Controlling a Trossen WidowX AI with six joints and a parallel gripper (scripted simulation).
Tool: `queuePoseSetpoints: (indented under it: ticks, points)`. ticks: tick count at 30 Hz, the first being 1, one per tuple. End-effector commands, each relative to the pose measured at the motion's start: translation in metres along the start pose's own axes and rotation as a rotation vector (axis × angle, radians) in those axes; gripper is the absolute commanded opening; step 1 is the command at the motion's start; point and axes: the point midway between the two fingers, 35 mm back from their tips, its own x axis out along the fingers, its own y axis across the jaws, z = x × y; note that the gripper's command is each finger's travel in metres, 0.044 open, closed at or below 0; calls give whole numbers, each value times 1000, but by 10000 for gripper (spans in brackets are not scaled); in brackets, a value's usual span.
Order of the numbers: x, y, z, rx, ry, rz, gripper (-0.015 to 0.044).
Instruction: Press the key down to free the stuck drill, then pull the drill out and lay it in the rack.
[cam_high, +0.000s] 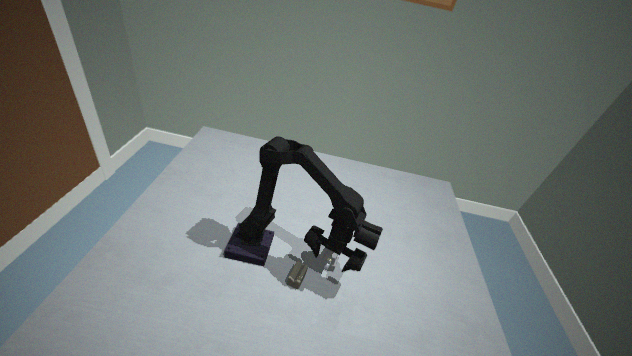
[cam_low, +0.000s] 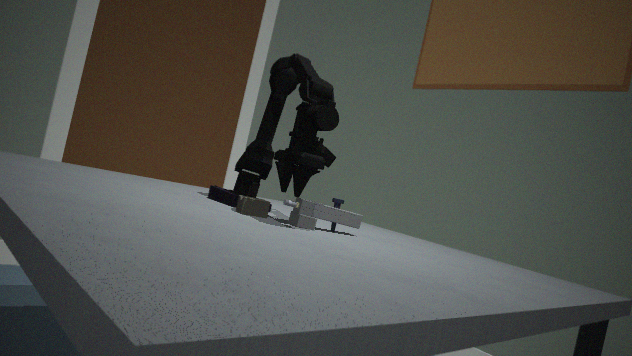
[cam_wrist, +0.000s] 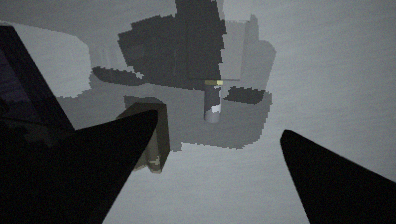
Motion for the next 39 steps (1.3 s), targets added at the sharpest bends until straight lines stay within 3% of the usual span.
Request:
queuePoseSetpoints:
  ticks: [1, 16, 39]
  points:
    - [4, 4, -11, -111, -6, -10, 440]
    - [6, 4, -11, -111, -6, -10, 440]
    - [41, 4, -1, -111, -7, -10, 440]
